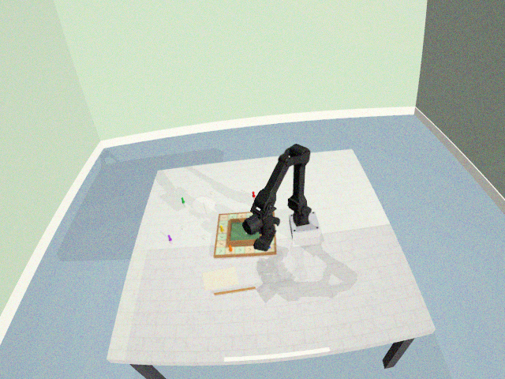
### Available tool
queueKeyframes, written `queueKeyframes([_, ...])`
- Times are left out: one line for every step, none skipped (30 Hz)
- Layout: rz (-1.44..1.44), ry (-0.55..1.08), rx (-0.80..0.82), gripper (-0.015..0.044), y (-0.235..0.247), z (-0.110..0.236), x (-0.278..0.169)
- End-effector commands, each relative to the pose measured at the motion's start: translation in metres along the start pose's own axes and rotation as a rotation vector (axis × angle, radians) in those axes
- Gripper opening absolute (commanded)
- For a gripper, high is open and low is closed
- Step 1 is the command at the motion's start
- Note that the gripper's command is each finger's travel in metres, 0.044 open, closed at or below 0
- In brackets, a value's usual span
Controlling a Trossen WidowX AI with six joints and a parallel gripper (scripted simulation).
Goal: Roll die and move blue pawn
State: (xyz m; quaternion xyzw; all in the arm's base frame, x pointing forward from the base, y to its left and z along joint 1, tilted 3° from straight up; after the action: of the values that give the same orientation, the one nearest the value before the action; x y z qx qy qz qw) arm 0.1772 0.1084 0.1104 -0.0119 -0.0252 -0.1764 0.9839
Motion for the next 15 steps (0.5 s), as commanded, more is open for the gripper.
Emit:
queueKeyframes([0.003,0.014,-0.011,0.0000,-0.0017,-0.0095,-0.0017])
queueKeyframes([0.003,0.014,-0.011,0.0000,-0.0017,-0.0111,-0.0017])
queueKeyframes([0.003,0.014,-0.011,0.0000,-0.0018,-0.0124,-0.0018])
queueKeyframes([0.003,0.014,-0.011,0.0000,-0.0018,-0.0132,-0.0018])
queueKeyframes([0.003,0.014,-0.011,0.0000,-0.0018,-0.0134,-0.0018])
queueKeyframes([-0.001,0.002,-0.003,0.0026,-0.0004,-0.0076,-0.0004])
queueKeyframes([-0.001,0.002,-0.003,0.0053,-0.0004,-0.0076,-0.0004])
queueKeyframes([-0.001,0.002,-0.003,0.0079,-0.0004,-0.0076,-0.0004])
queueKeyframes([-0.001,0.002,-0.003,0.0105,-0.0004,-0.0076,-0.0004])
queueKeyframes([-0.001,0.002,-0.003,0.0131,-0.0004,-0.0076,-0.0004])
queueKeyframes([-0.001,0.002,-0.003,0.0157,-0.0004,-0.0076,-0.0004])
queueKeyframes([-0.001,0.002,-0.003,0.0184,-0.0004,-0.0076,-0.0004])
queueKeyframes([-0.001,0.002,-0.003,0.0210,-0.0004,-0.0076,-0.0004])
queueKeyframes([-0.001,0.002,-0.003,0.0236,-0.0004,-0.0076,-0.0004])
queueKeyframes([-0.001,0.003,-0.003,0.0263,-0.0001,-0.0049,-0.0001])
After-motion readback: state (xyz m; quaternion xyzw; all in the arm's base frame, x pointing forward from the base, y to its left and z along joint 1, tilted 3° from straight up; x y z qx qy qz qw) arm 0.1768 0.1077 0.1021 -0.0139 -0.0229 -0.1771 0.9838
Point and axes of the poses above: the point midway between the two fingers, 35 mm back from their tips, its own z axis back along the fingers, its own y axis across the jaws, x = y × z, the point moved 9 cm from there along z, back along the fingers, and after that the axes turned 8 degrees about z, right-handed, at the moved point
